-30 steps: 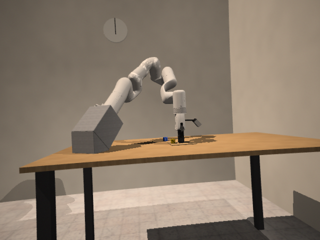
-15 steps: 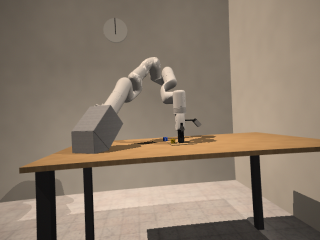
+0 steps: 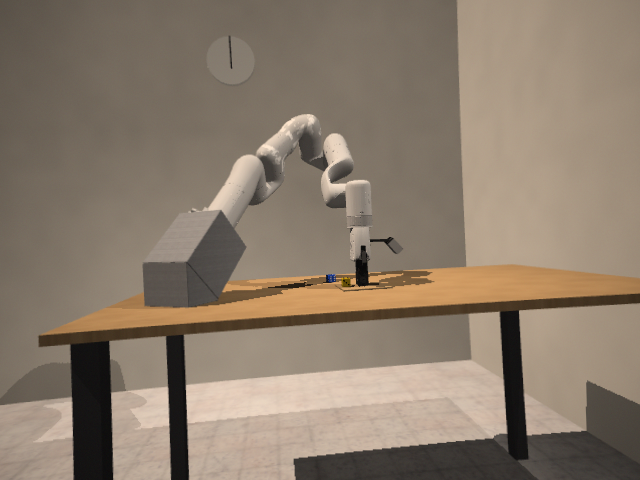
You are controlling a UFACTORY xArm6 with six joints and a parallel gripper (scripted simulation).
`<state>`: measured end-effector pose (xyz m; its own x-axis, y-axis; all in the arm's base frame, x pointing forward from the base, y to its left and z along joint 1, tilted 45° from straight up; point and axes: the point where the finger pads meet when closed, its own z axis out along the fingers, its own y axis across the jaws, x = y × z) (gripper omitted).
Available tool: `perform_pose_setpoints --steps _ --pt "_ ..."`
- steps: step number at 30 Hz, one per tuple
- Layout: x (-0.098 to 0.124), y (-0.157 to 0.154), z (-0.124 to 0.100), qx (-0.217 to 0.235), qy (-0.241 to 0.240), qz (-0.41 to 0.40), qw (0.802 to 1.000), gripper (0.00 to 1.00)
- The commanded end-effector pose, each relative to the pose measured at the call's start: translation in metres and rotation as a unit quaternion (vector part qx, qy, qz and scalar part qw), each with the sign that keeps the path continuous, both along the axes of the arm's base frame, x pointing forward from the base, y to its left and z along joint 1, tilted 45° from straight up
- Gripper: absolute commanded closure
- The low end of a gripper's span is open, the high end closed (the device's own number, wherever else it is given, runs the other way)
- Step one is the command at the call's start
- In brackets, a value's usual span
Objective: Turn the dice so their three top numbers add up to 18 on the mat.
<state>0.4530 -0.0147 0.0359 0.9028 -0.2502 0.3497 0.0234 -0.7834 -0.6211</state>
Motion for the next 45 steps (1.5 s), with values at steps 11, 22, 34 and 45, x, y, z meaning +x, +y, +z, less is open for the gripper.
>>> perform_pose_setpoints --steps 11,22,34,45 --pt "0.001 -0.001 0.001 -0.001 -0.001 -0.001 1.0 0.71" --pt "0.001 -0.001 0.001 -0.001 -0.001 -0.001 1.0 0.58" --pt "-0.001 -0.003 0.003 0.0 -0.001 -0.001 1.0 0.58" --pt "-0.016 -0.023 0.028 0.0 -0.001 -0.001 1.0 0.58"
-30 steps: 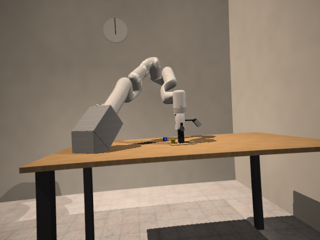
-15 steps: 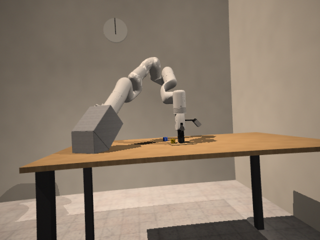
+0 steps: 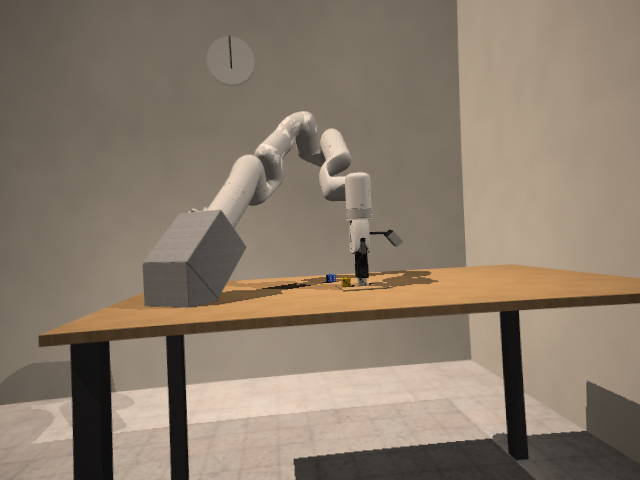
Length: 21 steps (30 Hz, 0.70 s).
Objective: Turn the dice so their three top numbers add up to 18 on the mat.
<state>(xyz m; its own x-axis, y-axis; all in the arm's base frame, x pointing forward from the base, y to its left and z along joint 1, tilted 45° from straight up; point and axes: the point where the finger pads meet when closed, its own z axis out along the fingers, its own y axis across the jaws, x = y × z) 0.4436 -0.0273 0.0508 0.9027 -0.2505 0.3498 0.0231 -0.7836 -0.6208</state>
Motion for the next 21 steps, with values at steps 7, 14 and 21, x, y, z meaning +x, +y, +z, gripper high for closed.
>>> perform_pose_setpoints --steps 7,14,21 --pt "-0.02 -0.028 0.035 0.0 -0.001 0.0 1.0 0.58" --pt "-0.028 -0.038 0.048 0.0 -0.001 0.0 1.0 0.58" --pt "-0.029 -0.039 0.049 0.0 -0.001 0.0 1.0 0.0"
